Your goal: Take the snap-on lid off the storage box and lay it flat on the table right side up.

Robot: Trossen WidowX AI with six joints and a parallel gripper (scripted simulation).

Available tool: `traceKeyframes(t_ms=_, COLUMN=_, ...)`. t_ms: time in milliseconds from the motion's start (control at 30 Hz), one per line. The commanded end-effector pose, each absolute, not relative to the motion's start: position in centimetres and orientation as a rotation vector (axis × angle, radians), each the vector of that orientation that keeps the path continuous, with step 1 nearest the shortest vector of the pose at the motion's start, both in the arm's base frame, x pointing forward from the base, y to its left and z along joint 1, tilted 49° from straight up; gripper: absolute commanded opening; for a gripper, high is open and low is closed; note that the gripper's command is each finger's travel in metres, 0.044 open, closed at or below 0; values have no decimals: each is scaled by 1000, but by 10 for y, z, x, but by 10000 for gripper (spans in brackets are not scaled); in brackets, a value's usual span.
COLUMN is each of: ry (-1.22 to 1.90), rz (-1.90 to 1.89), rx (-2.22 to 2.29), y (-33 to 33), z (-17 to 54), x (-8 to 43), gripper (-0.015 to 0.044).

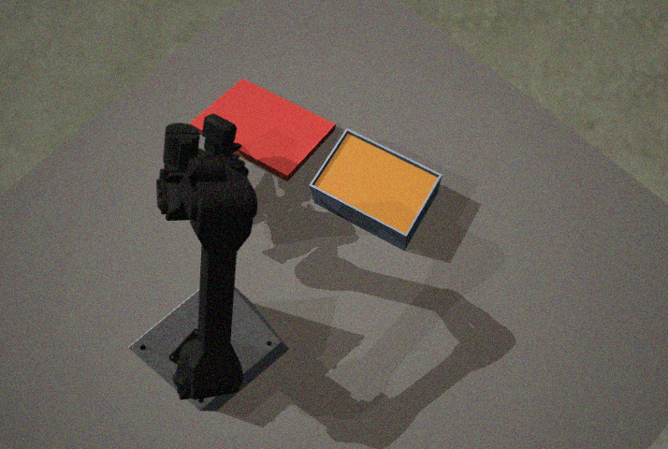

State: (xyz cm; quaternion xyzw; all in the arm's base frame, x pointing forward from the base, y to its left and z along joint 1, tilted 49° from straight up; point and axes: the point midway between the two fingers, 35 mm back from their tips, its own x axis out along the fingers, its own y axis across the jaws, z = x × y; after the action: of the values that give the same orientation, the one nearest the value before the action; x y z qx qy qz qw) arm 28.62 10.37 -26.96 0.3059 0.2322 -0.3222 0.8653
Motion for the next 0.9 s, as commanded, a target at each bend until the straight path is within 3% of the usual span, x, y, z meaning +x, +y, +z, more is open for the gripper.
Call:
traceKeyframes(t_ms=0, ry=491, rz=-678, rx=642, y=104, z=-270, x=286, gripper=184)
traceKeyframes(t_ms=100, ry=491, rz=-678, rx=642, y=104, z=-270, x=286, gripper=263)
traceKeyframes(t_ms=167, ry=491, rz=-678, rx=642, y=104, z=-270, x=286, gripper=275)
traceKeyframes(t_ms=367, ry=491, rz=-678, rx=642, y=103, z=-267, x=275, gripper=433)
traceKeyframes(t_ms=867, ry=494, rz=-678, rx=642, y=102, z=-261, x=245, gripper=440)
